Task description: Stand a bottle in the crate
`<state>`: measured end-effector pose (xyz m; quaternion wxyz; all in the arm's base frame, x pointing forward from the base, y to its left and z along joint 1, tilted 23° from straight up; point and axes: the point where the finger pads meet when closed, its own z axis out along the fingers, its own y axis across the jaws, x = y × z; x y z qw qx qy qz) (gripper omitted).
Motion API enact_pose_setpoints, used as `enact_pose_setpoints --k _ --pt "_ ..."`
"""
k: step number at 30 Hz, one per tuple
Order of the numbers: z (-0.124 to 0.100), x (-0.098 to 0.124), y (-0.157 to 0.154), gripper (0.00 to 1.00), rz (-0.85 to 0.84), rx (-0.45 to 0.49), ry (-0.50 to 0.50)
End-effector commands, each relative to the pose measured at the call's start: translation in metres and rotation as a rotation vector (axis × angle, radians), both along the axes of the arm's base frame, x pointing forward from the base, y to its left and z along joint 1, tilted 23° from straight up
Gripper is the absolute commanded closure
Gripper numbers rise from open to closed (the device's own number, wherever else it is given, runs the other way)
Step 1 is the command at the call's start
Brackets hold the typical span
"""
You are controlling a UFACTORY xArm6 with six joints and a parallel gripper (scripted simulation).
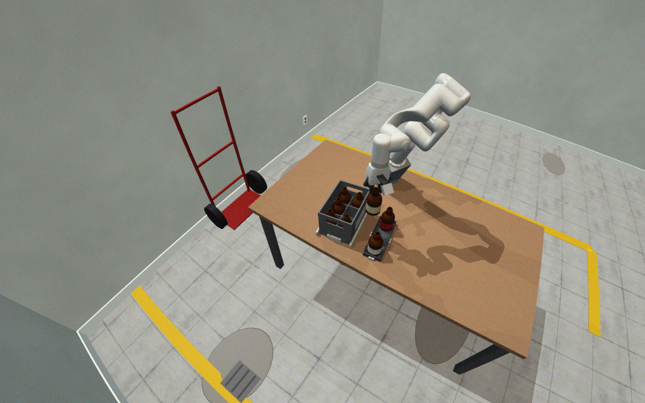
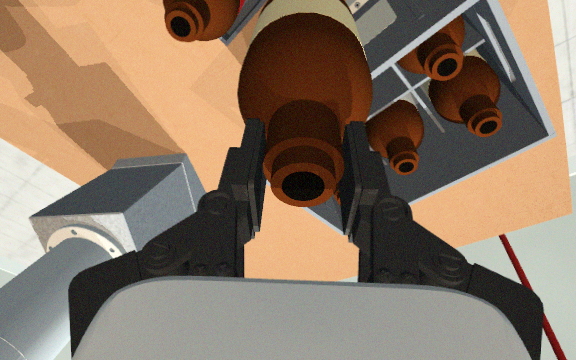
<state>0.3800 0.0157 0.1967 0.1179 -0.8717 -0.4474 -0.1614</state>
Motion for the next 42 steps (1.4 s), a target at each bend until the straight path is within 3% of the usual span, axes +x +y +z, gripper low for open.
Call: enact_pose_setpoints --k 1,42 --pt "-0.002 0.001 -0.01 1.0 0.0 0.0 -0.004" --pt "-0.031 0.004 -0.086 1.0 0.0 0.0 -0.004"
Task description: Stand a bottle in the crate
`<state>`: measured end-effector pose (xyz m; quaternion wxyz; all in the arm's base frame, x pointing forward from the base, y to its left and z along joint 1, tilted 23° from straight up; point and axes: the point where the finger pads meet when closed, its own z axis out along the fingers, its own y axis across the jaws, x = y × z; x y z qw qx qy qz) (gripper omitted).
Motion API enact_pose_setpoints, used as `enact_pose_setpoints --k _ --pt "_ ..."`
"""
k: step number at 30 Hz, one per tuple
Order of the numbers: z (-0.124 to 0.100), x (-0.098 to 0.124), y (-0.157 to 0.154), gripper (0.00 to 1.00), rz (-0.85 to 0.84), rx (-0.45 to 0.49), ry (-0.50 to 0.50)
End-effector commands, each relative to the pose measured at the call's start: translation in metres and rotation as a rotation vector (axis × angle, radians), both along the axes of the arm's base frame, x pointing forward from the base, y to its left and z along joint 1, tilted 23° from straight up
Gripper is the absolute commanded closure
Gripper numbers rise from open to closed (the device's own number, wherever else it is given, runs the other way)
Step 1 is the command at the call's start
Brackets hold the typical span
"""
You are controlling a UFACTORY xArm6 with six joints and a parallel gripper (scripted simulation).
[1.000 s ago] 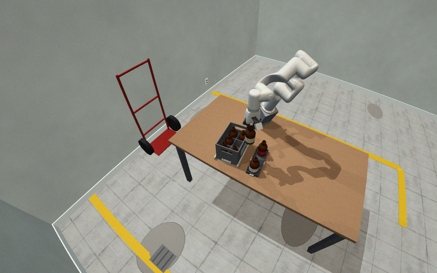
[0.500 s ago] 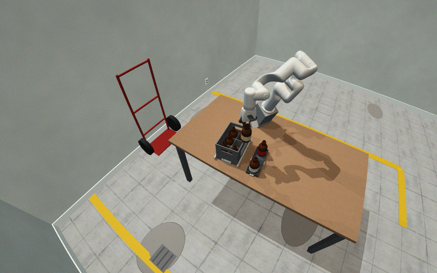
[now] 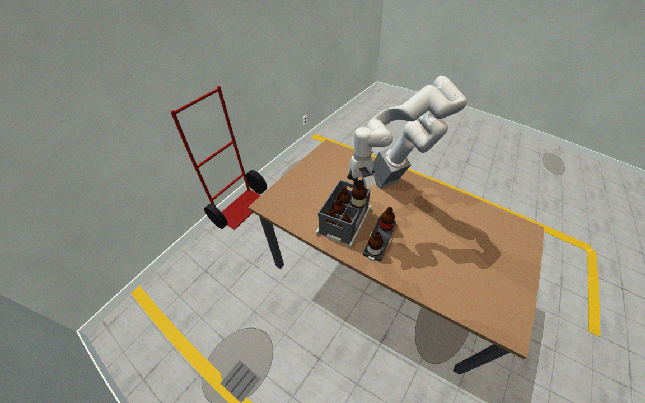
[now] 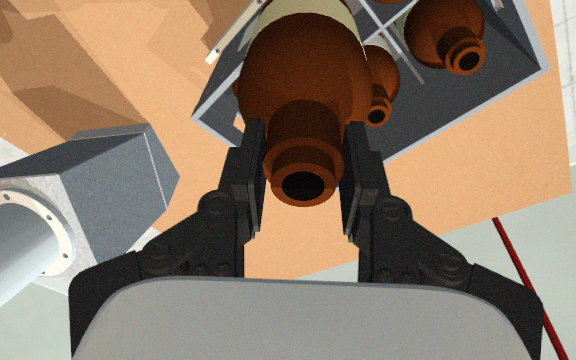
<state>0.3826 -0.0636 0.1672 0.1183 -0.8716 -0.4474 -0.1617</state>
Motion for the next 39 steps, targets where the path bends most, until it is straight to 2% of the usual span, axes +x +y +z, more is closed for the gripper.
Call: enact_pose_setpoints --k 1,20,39 --pt "-0.002 0.001 -0.009 1.0 0.0 -0.001 -0.004" --pt "-0.008 0.002 -0.025 1.0 0.0 -0.001 -0.004" --pt "-0.009 0.002 -0.029 1.0 0.0 -0.001 -0.004"
